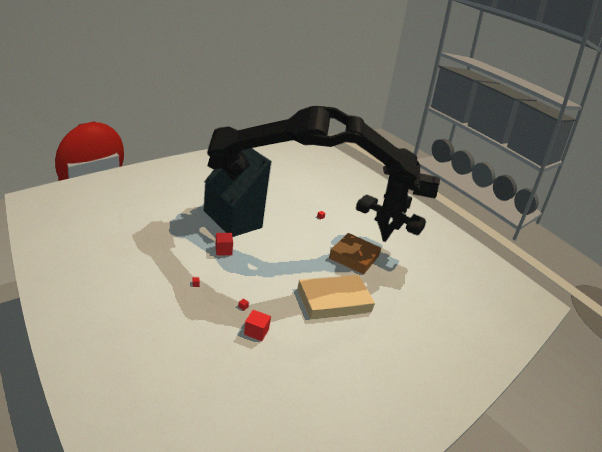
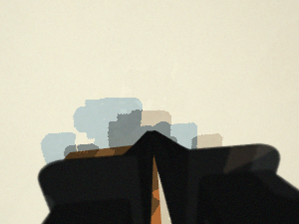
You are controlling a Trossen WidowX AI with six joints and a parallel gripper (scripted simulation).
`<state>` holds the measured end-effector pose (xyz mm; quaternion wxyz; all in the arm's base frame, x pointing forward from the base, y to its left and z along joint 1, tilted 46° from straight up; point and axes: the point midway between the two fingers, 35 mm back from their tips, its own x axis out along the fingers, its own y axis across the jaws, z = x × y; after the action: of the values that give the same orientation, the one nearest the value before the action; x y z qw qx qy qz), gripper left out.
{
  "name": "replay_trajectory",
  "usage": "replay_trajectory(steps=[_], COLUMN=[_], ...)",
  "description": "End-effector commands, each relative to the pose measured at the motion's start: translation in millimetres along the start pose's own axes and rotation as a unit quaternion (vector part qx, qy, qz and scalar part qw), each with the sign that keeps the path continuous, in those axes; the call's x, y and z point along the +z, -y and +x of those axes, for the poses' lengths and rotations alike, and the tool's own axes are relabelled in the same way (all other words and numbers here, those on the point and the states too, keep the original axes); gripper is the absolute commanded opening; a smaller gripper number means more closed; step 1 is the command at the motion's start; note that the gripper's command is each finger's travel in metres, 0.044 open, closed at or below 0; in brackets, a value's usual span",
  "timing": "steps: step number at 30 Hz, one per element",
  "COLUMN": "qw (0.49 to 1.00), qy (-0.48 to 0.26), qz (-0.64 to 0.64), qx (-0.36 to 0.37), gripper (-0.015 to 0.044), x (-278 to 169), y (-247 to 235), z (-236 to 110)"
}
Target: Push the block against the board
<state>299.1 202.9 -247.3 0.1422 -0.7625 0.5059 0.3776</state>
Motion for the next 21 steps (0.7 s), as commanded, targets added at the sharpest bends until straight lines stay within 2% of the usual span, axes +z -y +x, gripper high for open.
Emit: replay_trajectory(steps=[1, 21], qw=[1.0, 1.0], qy=[-0.007, -0.007], qz=[-0.009, -0.009], qx=[0.013, 0.013], gripper=[0.0, 0.0], x=[-1, -21], y=[-9, -7], z=[27, 27])
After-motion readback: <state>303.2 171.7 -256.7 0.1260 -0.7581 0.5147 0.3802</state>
